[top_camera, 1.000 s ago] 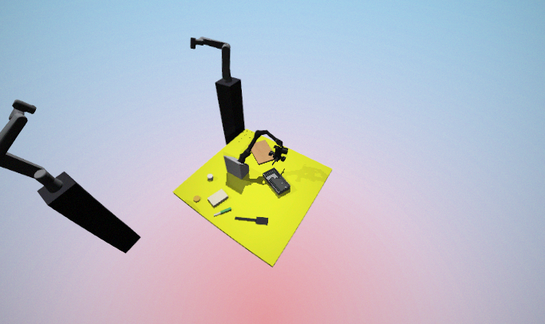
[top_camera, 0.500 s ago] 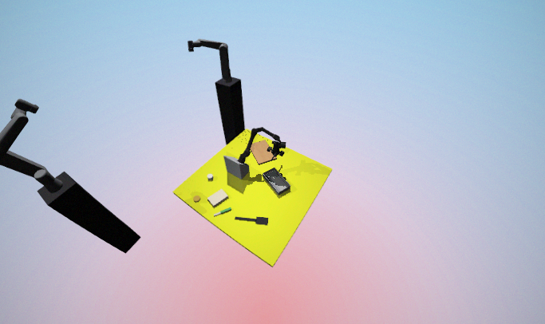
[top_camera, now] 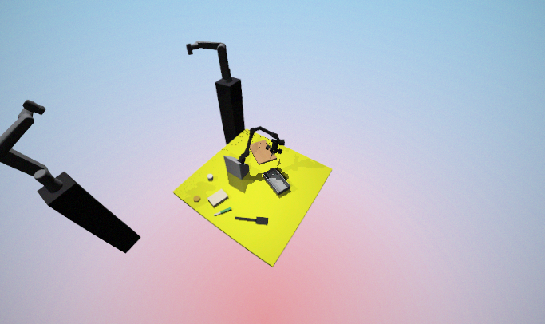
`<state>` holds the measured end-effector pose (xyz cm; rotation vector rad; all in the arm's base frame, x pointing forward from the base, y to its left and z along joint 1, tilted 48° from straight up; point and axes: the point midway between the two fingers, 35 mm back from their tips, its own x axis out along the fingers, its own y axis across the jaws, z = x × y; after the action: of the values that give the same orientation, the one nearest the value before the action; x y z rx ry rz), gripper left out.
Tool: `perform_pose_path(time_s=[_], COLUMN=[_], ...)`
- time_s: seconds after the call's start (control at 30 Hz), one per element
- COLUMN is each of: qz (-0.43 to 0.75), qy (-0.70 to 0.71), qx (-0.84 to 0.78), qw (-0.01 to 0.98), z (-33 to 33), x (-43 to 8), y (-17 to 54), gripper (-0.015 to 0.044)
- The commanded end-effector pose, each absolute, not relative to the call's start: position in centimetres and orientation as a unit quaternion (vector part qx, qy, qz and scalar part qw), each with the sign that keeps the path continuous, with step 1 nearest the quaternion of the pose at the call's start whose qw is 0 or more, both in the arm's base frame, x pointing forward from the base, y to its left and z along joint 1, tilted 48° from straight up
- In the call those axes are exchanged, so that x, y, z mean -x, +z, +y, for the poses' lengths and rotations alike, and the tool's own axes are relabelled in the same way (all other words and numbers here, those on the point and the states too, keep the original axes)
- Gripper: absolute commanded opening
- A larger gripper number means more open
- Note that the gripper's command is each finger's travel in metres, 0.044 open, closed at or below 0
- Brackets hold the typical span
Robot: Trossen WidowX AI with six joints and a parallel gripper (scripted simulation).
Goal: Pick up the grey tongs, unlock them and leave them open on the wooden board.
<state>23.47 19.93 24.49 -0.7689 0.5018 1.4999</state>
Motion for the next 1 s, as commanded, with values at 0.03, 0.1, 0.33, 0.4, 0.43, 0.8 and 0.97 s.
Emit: perform_pose_path(time_s=[0.03,0.1,0.33,0.4,0.43,0.8,0.97], qz=[0.214,0.212,0.206,0.205,0.203,0.181,0.169], qy=[0.657,0.657,0.658,0.657,0.657,0.658,0.659], qx=[0.358,0.364,0.382,0.385,0.387,0.407,0.413], qw=[0.629,0.625,0.616,0.615,0.614,0.607,0.606], z=[21.3,21.7,23.0,23.3,23.5,24.8,25.2], x=[-21.4,-20.7,-18.3,-17.6,-17.2,-13.4,-11.6], y=[25.2,25.4,26.0,26.2,26.3,27.5,28.1], gripper=[-0.0150,-0.0150,-0.0150,-0.0150,-0.0150,-0.0150,-0.0150])
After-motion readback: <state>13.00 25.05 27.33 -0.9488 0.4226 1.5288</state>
